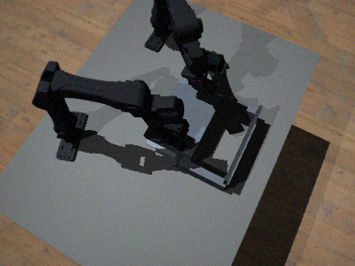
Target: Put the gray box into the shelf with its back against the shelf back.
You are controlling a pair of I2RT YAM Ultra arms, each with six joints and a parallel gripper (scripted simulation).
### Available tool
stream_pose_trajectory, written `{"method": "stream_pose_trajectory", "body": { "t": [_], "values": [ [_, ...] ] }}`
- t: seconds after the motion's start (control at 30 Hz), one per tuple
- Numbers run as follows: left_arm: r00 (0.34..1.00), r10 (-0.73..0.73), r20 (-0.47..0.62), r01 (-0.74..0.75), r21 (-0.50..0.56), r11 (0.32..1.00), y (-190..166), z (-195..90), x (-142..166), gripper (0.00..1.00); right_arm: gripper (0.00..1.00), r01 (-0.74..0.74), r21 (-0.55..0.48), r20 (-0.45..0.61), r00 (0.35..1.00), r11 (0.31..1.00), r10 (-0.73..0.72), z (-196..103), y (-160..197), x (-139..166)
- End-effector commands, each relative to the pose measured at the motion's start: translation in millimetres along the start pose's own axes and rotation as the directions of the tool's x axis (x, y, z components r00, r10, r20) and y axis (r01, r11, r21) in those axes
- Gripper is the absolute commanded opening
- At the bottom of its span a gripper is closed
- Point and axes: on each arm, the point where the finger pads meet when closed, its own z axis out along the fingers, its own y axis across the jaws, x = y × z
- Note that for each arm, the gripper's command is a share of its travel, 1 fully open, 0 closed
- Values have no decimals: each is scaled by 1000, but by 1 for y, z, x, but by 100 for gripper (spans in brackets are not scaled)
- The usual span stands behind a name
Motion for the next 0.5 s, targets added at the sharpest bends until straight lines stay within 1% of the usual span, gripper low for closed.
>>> {"method": "stream_pose_trajectory", "body": {
  "t": [0.0,0.1,0.13,0.17,0.33,0.37,0.43,0.47],
  "values": [
    [991,-37,127,34,30,999,-1,-18,-42,15,15,-6,-11,140,990,1000,8,-22,-2,-44],
    [989,-41,139,36,38,999,1,-23,-49,15,15,-7,-15,152,988,1000,9,-25,-2,-50],
    [989,-40,139,35,37,999,1,-22,-50,15,15,-7,-13,146,989,1000,9,-22,-2,-52],
    [992,-32,122,30,19,999,0,-11,-51,15,15,-7,-10,138,990,1000,8,-18,-2,-53],
    [989,-41,139,36,37,999,1,-19,-61,15,15,-7,-14,149,989,1000,9,-23,-3,-61],
    [987,-53,149,47,43,998,2,-23,-62,15,15,-12,-18,166,986,1000,15,-28,-3,-64],
    [987,-53,149,47,43,998,2,-23,-62,15,15,-12,-18,166,986,1000,15,-28,-3,-64],
    [991,-38,128,35,28,999,1,-14,-62,15,15,-7,-8,133,991,1000,8,-16,-3,-63]
  ]
}}
